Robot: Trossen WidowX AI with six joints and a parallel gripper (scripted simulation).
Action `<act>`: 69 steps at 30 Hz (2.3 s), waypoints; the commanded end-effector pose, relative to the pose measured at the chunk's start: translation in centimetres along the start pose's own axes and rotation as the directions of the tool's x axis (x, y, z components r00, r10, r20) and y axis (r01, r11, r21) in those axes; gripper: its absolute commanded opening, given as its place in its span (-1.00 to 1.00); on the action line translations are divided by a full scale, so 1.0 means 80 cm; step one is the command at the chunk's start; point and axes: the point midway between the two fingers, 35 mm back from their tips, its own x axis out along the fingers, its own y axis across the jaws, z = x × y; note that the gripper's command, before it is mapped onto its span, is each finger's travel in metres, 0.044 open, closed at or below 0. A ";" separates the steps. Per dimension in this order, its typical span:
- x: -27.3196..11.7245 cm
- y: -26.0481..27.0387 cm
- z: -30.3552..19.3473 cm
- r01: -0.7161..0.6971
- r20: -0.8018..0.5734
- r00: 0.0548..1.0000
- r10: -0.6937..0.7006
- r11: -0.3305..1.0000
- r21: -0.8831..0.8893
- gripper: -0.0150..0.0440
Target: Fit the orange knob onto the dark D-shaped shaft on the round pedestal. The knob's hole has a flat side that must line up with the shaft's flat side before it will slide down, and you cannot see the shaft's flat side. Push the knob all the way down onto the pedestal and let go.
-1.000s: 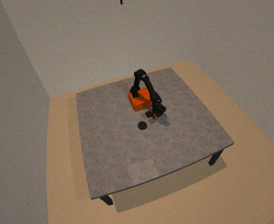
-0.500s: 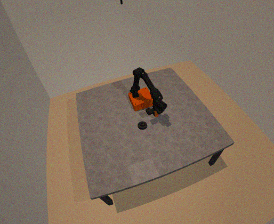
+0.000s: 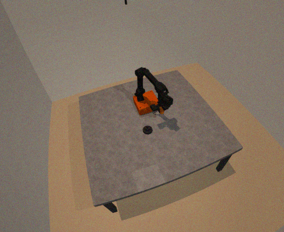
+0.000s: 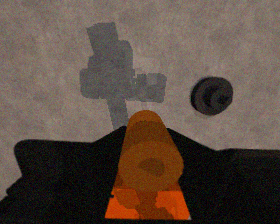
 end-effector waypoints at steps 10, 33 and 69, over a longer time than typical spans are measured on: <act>0.005 -0.033 0.011 0.003 -0.002 1.000 -0.003 1.000 0.003 -0.49; 0.034 -0.119 0.030 0.009 0.000 1.000 -0.009 1.000 0.003 -0.49; 0.090 -0.196 0.030 0.016 -0.001 1.000 -0.016 1.000 0.003 -0.49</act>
